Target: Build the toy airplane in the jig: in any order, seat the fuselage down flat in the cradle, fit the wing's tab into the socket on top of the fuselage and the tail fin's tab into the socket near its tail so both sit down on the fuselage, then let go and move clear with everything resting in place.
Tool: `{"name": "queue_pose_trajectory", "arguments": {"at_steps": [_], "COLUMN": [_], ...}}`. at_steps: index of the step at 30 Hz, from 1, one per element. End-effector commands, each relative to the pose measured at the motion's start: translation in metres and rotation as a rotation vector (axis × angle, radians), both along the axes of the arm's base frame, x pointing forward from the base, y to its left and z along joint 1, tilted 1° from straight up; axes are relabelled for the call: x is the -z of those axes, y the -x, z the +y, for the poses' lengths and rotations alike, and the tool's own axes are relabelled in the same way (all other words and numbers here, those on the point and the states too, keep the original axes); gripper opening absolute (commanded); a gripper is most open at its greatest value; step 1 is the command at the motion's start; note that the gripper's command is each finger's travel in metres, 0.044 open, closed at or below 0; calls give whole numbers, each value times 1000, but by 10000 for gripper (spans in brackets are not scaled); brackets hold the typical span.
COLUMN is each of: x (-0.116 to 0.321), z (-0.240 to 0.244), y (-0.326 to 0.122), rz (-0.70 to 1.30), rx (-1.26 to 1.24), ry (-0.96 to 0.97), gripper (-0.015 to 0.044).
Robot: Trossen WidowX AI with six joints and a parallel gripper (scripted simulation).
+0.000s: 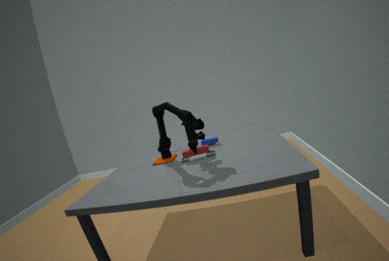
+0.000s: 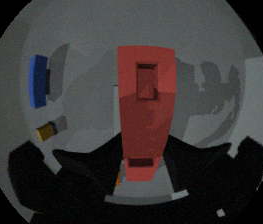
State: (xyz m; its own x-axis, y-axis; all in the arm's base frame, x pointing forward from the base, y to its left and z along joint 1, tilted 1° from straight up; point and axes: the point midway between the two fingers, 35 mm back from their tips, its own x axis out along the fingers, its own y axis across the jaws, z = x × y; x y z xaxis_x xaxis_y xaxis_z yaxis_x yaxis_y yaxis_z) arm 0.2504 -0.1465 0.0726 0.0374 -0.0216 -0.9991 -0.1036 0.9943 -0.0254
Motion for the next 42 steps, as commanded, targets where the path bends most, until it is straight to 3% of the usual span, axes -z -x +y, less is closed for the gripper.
{"name": "queue_pose_trajectory", "arguments": {"at_steps": [1,10,15,31,38,42], "x": [7,6,6,6,4,-40], "z": [1,0,0,0,0,-2], "y": [1,1,1,1,0,-3], "rz": [2,3,3,3,3,2], "rx": [-6,0,0,0,0,-3], "ry": [-3,-2,-2,-2,-2,-2], "gripper": [195,161,30,440,440,440]}}
